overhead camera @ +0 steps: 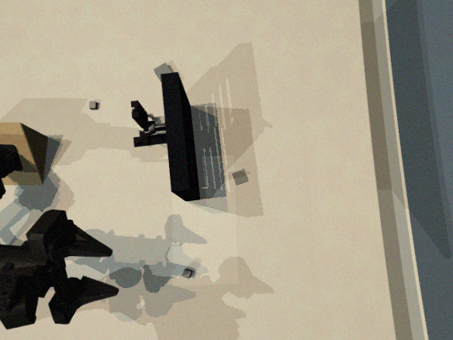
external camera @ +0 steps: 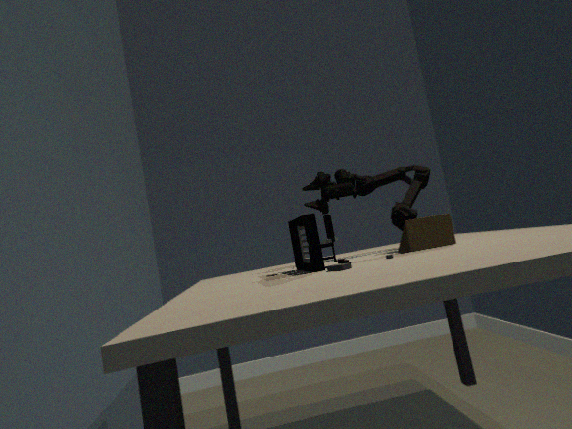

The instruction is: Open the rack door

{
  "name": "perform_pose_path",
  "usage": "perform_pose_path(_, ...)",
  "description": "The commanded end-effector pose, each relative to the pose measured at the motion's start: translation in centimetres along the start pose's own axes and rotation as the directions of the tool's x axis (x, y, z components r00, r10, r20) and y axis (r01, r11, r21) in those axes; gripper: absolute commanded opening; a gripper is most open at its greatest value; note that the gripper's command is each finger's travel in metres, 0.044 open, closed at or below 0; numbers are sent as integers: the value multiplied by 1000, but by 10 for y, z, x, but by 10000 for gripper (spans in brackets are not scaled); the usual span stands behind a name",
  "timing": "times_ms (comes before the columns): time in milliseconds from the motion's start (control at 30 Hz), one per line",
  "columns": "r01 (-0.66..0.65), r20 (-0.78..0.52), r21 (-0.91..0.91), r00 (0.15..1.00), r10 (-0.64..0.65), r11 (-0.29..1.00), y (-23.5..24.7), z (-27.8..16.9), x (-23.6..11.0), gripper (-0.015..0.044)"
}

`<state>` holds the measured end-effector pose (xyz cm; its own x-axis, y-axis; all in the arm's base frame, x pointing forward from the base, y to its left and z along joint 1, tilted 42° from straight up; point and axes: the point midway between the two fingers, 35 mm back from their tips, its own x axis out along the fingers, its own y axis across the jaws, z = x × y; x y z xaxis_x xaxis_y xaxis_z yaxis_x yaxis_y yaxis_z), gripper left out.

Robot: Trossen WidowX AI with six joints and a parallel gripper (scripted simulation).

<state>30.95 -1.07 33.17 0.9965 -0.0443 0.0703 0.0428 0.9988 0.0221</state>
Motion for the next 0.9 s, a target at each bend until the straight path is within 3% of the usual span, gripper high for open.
perform_pose_path(0, 0, -4, 2, 1000, 0, 1000, 0, -1, 1, 374)
perform_pose_path(133, -2, -88, 32, 996, 5, 999, 7, -13, 12, 281)
perform_pose_path(500, 21, -354, 91, 935, 13, 996, 33, -56, 39, 281)
perform_pose_path(867, 52, -588, 70, 808, -1, 996, 64, -103, 50, 281)
